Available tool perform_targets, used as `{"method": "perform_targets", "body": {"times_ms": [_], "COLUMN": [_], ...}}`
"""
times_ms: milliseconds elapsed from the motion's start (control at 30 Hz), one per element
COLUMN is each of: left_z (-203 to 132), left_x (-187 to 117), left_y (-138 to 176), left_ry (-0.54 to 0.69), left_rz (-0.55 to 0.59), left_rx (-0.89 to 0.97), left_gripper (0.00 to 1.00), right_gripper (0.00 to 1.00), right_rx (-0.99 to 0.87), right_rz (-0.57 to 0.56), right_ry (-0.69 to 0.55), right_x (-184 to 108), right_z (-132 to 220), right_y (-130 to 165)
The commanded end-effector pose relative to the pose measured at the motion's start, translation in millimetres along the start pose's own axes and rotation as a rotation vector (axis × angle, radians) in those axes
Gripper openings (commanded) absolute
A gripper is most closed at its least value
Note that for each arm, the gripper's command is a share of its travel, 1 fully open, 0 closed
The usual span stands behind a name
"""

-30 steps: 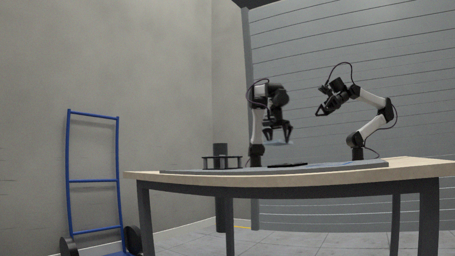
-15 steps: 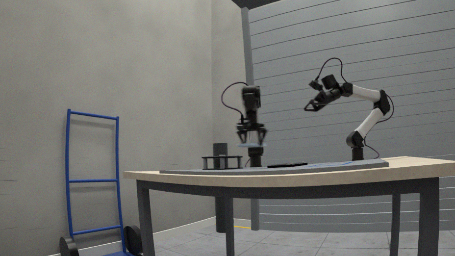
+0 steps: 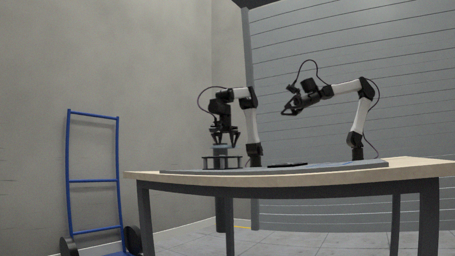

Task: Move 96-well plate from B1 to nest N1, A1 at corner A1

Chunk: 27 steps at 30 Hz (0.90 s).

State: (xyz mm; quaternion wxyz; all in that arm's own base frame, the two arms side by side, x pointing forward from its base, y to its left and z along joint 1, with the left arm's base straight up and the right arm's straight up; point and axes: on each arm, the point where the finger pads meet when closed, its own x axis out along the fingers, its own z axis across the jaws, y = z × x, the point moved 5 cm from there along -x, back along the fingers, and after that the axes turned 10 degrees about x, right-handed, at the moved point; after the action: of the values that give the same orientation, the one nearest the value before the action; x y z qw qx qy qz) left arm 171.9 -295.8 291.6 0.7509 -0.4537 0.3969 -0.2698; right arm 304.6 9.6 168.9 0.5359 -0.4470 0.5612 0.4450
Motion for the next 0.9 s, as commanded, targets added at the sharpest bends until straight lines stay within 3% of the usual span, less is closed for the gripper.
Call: {"method": "perform_targets", "body": {"times_ms": [0, 367, 500, 867], "left_z": [0.8, -4.3, -4.3, -4.3], "left_x": [15.5, 27.6, 27.6, 27.6], "left_y": [-34.9, -27.8, -27.8, -27.8], "left_ry": [-0.005, 0.006, 0.006, 0.006], "left_rz": [-0.118, -0.081, -0.081, -0.081], "left_rx": [0.005, 0.008, 0.008, 0.008], "left_gripper": [1.0, 1.0, 1.0, 1.0], "right_gripper": [0.81, 0.81, 0.81, 0.81], "right_rx": [-0.061, -0.049, -0.06, -0.044], "right_rz": [-0.02, -0.068, 0.005, -0.052], "right_ry": [-0.019, -0.026, -0.013, -0.029], "right_x": [-5.2, 0.2, 14.9, 6.1], "right_z": [-7.7, -5.8, -7.4, -10.9], "right_y": [-12.4, -23.6, -9.2, -11.4]}}
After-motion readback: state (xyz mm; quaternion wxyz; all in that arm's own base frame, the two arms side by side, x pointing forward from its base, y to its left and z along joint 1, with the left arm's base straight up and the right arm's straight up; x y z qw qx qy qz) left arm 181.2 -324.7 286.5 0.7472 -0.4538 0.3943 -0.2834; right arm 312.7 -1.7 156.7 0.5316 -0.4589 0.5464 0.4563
